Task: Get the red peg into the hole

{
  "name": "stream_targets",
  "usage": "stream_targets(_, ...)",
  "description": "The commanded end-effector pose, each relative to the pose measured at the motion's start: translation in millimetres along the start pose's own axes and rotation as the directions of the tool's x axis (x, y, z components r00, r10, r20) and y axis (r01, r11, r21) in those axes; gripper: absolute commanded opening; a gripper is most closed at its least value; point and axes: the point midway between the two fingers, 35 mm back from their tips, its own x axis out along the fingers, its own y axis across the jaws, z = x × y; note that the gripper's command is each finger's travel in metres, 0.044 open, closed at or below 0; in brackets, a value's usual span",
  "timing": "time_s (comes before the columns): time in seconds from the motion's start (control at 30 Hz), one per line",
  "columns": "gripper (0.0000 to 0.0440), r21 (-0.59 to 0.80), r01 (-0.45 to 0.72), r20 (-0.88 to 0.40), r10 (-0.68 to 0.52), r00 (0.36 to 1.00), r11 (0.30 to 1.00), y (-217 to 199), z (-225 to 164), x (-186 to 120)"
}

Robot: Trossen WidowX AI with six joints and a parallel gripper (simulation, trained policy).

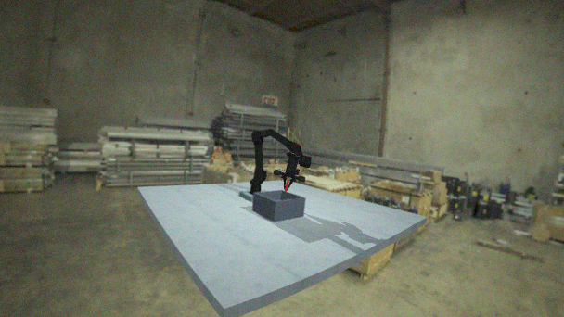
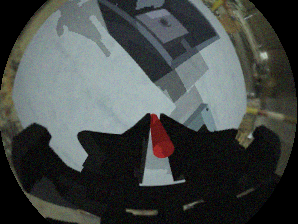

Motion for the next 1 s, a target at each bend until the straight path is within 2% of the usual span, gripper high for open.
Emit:
stream_targets(0.0, 0.0000, 0.023, -0.010, 0.029, 0.009, 1.000, 1.000, -1.3, 12.1, -11.2)
stream_targets(0.47, 0.0000, 0.194, -0.041, 0.138, 0.014, 0.990, 0.980, -8.1, 77.8, -26.2)
stream_targets(0.97, 0.0000, 0.274, -0.035, 0.185, -0.017, 0.983, 0.961, -20.2, 145.1, -7.3)
